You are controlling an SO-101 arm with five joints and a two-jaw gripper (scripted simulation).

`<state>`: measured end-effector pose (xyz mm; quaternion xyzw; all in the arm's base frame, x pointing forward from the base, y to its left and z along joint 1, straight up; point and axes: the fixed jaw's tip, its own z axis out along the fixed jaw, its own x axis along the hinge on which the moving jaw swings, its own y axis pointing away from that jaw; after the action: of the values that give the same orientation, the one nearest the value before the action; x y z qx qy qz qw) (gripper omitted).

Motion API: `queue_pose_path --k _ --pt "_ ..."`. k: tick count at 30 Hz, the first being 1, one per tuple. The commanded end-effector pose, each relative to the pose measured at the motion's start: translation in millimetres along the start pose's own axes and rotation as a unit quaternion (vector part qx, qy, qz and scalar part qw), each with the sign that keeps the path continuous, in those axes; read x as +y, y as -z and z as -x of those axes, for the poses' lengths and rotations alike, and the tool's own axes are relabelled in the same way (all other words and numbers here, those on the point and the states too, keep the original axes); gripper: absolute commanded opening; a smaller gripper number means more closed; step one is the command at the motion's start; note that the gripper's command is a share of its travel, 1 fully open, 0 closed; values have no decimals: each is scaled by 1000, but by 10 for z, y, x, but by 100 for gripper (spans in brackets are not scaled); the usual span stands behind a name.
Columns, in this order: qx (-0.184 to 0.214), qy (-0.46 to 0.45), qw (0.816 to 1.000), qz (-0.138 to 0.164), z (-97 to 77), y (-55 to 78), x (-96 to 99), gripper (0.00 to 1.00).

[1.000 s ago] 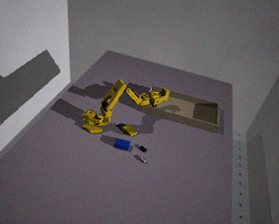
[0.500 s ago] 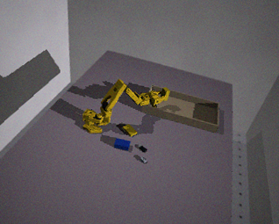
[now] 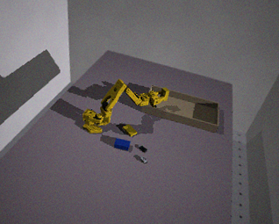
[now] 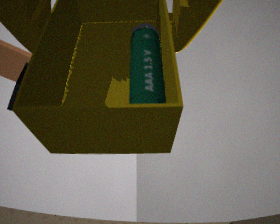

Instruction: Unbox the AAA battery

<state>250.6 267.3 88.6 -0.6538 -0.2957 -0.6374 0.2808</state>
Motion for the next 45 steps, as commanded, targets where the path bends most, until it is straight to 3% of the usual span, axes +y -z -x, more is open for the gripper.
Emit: queue_pose_path --k 1,15,45 --pt "34 -6 999 0 -135 11 0 20" --pt "58 -6 998 0 -162 68 2 20" --pt "62 -6 998 0 -163 69 2 20"
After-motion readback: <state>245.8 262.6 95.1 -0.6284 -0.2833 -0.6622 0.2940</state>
